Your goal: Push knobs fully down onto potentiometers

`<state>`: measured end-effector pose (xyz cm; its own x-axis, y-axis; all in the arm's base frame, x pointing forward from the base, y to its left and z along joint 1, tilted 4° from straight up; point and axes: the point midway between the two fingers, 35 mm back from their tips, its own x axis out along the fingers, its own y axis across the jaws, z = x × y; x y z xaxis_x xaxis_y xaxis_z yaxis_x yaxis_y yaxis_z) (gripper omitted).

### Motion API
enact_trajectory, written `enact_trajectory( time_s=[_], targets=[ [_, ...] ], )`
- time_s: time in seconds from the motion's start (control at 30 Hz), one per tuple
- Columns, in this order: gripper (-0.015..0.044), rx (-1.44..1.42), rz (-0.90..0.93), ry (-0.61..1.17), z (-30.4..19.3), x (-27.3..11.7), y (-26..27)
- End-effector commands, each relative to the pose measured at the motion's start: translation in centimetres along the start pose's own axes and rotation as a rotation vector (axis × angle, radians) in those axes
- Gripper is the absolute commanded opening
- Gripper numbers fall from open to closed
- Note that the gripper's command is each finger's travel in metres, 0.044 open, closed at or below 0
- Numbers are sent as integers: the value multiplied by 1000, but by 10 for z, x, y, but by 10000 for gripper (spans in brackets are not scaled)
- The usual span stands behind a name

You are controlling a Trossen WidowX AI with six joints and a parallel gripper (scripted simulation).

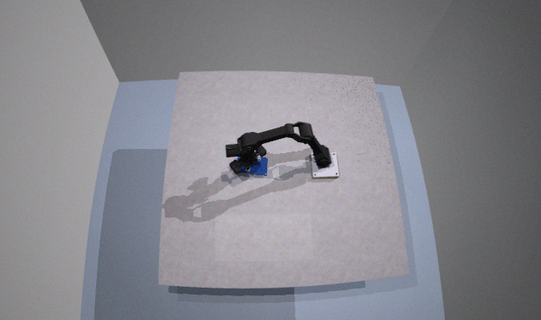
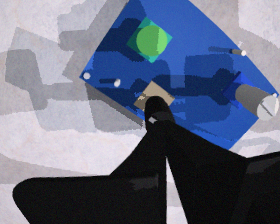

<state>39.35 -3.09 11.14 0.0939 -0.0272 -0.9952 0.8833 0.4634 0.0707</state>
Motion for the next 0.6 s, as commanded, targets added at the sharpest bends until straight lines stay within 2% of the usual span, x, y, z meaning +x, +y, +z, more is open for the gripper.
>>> enact_trajectory(
  time_s=[0.0, 0.57],
  targets=[
    [0, 6, 3, 2, 0, 1, 0],
    [0, 6, 3, 2, 0, 3, 0]
  ],
)
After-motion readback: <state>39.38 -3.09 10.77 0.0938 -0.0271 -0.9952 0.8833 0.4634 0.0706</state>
